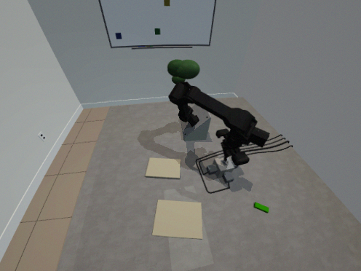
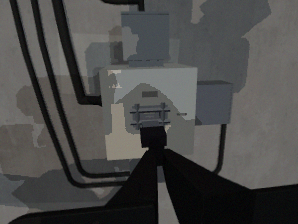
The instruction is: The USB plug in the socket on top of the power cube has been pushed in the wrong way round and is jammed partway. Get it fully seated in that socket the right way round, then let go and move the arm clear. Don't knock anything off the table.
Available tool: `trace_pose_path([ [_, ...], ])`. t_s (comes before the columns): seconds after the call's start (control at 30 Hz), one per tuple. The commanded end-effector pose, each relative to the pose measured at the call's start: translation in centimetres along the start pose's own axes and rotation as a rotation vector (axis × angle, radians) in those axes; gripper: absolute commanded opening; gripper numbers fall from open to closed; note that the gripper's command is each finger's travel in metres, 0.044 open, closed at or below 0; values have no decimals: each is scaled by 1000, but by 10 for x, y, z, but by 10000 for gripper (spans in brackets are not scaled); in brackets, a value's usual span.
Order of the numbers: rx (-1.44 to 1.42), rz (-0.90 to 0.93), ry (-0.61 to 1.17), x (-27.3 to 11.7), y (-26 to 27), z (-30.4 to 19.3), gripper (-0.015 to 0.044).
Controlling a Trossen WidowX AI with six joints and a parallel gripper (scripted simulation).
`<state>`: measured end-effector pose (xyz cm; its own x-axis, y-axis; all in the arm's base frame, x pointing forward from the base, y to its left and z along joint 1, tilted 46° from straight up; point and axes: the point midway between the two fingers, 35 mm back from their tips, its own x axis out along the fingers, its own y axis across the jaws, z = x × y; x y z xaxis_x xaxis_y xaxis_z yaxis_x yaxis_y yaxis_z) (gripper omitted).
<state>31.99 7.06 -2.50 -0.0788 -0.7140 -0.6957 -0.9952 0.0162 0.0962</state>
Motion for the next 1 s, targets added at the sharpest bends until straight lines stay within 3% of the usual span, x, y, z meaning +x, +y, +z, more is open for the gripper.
trace_pose_path([
  [0.0,12,-6,-9,-6,-2,0,0],
  [0.4,50,-4,-4,-5,-1,0,0],
  [0.97,485,-3,-2,-4,-1,0,0],
])
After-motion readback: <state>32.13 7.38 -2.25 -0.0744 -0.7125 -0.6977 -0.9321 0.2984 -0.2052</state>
